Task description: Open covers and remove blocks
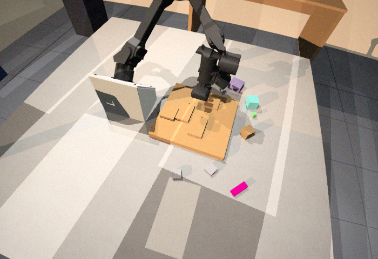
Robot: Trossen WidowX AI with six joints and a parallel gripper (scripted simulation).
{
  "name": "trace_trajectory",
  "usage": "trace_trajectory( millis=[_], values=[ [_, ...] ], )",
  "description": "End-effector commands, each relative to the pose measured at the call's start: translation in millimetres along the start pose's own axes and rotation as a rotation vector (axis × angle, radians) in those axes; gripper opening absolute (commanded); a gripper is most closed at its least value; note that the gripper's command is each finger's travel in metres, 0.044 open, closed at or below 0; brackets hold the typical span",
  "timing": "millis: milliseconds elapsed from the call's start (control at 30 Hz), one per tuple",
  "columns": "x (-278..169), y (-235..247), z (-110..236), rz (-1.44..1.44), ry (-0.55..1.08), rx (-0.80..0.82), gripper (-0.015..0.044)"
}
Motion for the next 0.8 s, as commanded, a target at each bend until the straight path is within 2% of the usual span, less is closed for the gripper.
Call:
trace_trajectory(
  millis=[0,767],
  values=[
    [-2,0,-7,-0.007,0.007,0.005,0.0000],
    [-4,1,-29,-0.007,0.008,0.008,0.0000]
  ],
)
Point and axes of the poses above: the point midway between the two fingers, 35 mm back from their tips, its own z axis back along the fingers, its own y axis across the jaws, x = y × z, the point moved 4 cm from there along z, back along the fingers, and after that the axes turned 3 degrees about -z, right-handed, at the moved point
